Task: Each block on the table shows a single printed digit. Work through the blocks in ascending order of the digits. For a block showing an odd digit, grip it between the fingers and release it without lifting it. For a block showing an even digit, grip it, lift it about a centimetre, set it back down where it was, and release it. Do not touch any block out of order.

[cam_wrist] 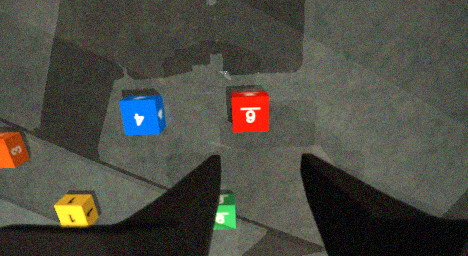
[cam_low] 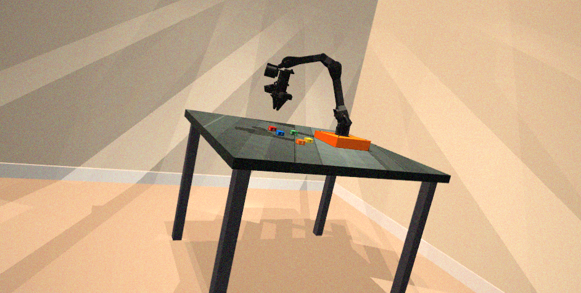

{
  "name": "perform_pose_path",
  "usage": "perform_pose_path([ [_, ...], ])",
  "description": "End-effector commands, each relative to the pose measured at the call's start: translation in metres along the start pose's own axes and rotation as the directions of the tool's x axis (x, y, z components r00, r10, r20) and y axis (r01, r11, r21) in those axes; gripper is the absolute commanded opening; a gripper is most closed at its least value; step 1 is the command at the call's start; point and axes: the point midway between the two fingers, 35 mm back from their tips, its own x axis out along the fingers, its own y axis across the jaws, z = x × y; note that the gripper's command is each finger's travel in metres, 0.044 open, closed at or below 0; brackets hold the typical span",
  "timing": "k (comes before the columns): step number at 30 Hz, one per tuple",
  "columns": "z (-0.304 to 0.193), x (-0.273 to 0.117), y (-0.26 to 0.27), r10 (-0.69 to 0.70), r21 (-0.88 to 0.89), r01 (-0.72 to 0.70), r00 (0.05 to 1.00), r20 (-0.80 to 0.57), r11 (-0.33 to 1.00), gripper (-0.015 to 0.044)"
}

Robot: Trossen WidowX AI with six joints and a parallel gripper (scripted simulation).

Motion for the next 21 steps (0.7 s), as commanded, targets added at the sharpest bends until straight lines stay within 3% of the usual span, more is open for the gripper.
perform_pose_path([
  [1, -0.007, 0.053, 0.002, 0.013, -0.006, -0.013, 0.999, -0.032, 1.0, 0.0278],
  [6, -0.009, 0.064, 0.002, 0.013, -0.006, -0.013, 0.999, -0.032, 1.0, 0.04],
  [21, -0.009, 0.085, 0.003, 0.013, -0.006, -0.013, 0.999, -0.032, 1.0, 0.04],
])
